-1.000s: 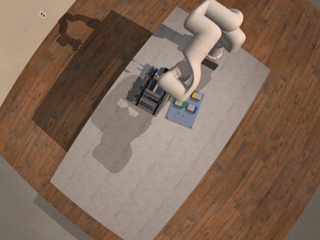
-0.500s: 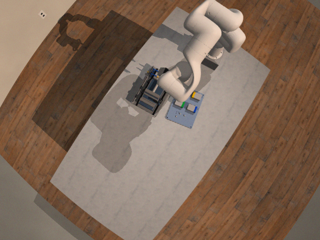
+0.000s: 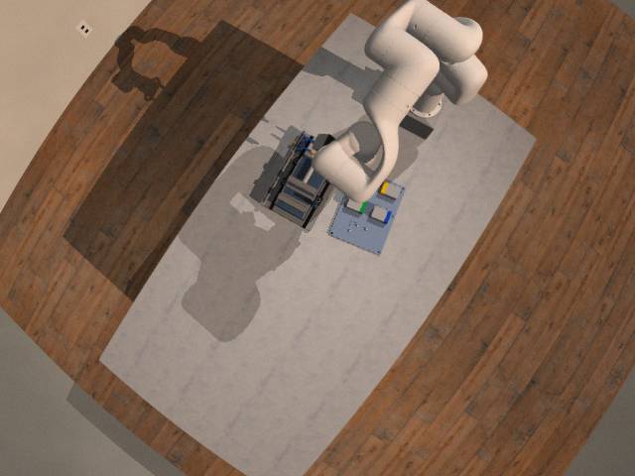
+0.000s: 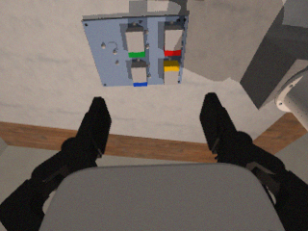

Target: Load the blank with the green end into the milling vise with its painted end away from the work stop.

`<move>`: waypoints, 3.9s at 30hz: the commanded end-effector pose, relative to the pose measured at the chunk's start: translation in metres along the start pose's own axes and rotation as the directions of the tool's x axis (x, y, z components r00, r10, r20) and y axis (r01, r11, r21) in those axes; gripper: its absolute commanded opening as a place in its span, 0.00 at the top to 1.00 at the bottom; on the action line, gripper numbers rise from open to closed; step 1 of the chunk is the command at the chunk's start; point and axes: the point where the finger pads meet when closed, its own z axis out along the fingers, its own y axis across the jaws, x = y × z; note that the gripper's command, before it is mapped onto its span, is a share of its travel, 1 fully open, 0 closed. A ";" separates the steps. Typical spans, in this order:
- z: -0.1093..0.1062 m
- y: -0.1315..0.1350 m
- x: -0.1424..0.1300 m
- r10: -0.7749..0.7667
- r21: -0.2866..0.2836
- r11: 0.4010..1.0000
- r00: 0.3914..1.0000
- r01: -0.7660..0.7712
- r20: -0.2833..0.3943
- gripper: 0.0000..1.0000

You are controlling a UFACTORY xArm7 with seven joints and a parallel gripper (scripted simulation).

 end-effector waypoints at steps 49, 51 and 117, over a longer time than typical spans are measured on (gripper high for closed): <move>0.033 -0.001 -0.003 0.000 0.003 1.000 1.000 0.000 -0.001 0.00; 0.033 -0.001 -0.003 0.000 0.003 1.000 1.000 0.000 -0.001 0.00; 0.029 -0.001 -0.030 0.000 0.003 1.000 1.000 0.000 -0.001 0.00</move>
